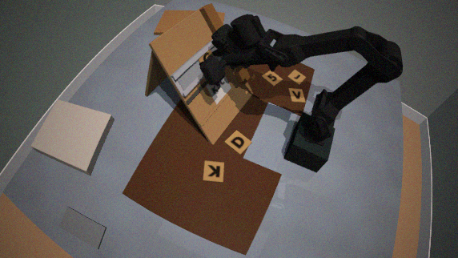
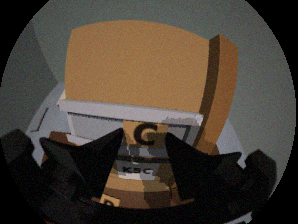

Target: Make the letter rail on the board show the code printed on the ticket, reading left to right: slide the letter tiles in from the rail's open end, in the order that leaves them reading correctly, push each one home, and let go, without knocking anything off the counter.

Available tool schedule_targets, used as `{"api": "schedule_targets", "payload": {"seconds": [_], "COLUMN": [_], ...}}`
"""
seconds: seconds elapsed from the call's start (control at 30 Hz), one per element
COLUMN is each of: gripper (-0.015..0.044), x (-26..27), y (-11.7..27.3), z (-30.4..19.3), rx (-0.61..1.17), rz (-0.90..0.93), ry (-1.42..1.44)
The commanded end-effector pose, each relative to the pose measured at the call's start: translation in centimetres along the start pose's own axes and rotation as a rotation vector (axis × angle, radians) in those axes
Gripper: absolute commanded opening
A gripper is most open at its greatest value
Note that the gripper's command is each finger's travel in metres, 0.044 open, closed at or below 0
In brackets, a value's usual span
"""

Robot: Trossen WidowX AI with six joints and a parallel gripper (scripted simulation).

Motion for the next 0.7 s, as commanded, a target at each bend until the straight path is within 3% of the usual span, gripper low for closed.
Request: {"api": "schedule_targets", "payload": {"seconds": [0.0, 0.67], "gripper": [0.0000, 0.0000], "x": [-0.2, -1.3], "y": [0.0, 0.0], "z": [0.0, 0.2], "rx": [0.000, 0.000], "rz": [0.002, 0.001], "ry": [0.005, 0.006]}}
Point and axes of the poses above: the point midway between the two fingers, 35 mm back from their tips, its own y axis back along the fingers, its own x axis across the jaws, z = x × y, the point moved 3 cm from there along y, back along the fingers, and after that the axes turned 9 degrees about -y, right-handed, at the moved point
